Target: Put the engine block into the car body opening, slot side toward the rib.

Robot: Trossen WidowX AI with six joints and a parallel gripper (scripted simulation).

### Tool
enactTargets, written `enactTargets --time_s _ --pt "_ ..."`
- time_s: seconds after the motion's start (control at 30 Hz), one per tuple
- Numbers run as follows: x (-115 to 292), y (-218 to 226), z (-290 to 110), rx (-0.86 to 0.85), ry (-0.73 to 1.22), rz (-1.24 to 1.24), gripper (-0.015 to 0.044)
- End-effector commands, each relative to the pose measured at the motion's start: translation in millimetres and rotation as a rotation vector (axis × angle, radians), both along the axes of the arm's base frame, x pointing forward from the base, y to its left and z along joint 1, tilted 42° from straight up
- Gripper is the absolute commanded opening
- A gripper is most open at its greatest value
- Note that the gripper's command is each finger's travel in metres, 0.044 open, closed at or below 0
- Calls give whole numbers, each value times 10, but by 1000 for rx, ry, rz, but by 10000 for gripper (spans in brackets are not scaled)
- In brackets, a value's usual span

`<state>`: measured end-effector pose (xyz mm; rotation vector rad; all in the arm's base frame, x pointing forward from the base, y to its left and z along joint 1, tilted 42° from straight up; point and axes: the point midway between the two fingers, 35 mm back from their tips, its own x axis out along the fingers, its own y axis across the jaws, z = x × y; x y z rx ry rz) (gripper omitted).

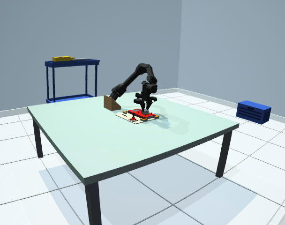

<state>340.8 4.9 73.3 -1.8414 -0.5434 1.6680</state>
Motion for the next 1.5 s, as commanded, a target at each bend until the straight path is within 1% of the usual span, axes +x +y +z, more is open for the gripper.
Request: enactTargets --time_s 0.0,0.63,0.97,1.0,1.27,1.37,1.47 --pt "7 7 -5 4 1 -5 159" --pt "14 46 -47 4 0 -5 159" --pt "8 40 -45 0 0 0 421" --pt "8 40 -45 0 0 0 440" --pt "8 40 -45 0 0 0 440" --pt "-28 -48 68 3 1 -5 440" --pt "-28 -48 68 3 1 -5 440"
